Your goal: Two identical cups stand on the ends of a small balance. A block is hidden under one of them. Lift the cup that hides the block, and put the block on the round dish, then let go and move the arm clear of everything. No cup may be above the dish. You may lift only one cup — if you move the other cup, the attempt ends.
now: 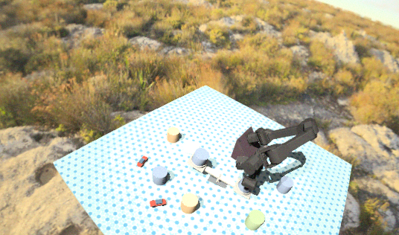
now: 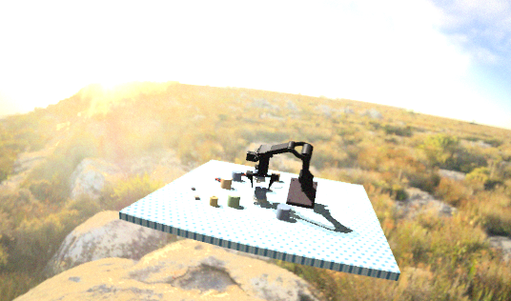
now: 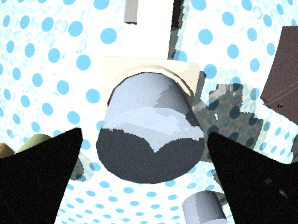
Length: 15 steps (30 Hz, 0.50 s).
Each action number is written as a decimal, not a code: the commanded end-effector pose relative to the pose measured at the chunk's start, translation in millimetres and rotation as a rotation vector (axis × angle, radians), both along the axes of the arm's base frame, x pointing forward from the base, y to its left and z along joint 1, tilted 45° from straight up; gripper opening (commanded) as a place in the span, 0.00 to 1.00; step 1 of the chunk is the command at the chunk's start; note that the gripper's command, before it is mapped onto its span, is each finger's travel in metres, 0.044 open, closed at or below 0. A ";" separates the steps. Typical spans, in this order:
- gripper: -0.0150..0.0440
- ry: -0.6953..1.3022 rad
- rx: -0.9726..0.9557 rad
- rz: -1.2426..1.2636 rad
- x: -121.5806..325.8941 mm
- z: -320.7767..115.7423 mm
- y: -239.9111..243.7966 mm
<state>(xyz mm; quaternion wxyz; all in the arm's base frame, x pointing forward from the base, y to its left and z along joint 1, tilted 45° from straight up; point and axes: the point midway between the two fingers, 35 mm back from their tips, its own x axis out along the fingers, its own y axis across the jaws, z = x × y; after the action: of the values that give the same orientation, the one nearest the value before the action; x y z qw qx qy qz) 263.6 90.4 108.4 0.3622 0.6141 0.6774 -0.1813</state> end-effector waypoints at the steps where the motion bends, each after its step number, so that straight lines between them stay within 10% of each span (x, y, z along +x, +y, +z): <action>1: 1.00 0.009 0.005 -0.002 -1.3 -5.0 5.4; 15: 1.00 0.009 0.008 -0.002 -2.4 -20.1 21.7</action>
<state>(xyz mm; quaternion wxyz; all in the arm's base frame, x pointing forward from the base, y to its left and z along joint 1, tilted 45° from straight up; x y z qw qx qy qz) 263.2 107.9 93.0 0.3630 0.6152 0.6767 -0.1787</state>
